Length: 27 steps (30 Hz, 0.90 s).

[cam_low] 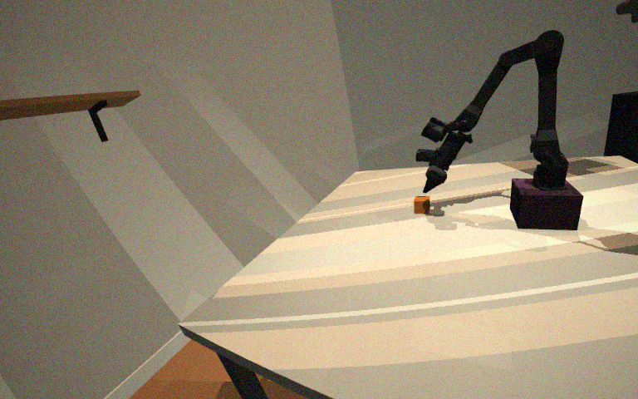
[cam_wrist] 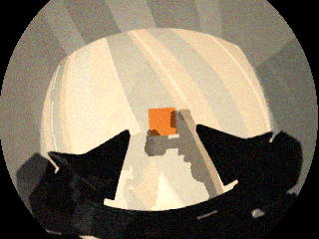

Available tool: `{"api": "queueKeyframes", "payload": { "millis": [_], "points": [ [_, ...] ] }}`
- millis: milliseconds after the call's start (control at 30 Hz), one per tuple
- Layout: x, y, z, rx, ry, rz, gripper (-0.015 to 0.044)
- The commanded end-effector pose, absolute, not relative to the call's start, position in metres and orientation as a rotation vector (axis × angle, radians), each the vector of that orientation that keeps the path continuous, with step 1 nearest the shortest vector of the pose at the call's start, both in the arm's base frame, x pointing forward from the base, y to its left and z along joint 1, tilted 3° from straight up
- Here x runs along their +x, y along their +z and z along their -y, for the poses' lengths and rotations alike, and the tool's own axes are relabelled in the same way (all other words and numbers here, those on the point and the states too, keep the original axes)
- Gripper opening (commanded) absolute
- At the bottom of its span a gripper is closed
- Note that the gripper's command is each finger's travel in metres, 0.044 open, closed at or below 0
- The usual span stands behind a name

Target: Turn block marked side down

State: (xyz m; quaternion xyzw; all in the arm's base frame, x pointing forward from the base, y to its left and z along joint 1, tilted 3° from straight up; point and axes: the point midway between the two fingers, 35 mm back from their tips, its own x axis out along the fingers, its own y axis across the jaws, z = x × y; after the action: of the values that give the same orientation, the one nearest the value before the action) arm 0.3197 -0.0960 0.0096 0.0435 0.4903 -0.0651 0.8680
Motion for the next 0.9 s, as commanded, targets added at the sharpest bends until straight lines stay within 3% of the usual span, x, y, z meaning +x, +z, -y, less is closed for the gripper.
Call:
{"api": "queueKeyframes", "payload": {
  "millis": [0,433,867],
  "points": [
    [0.33,0.014,0.1,0.094,-0.135,-1.114,0.044],
    [0.353,0.038,0.103,0.123,-0.119,-1.557,0.044],
    [0.353,0.005,0.103,0.124,-0.118,-1.58,0.044]
  ]
}}
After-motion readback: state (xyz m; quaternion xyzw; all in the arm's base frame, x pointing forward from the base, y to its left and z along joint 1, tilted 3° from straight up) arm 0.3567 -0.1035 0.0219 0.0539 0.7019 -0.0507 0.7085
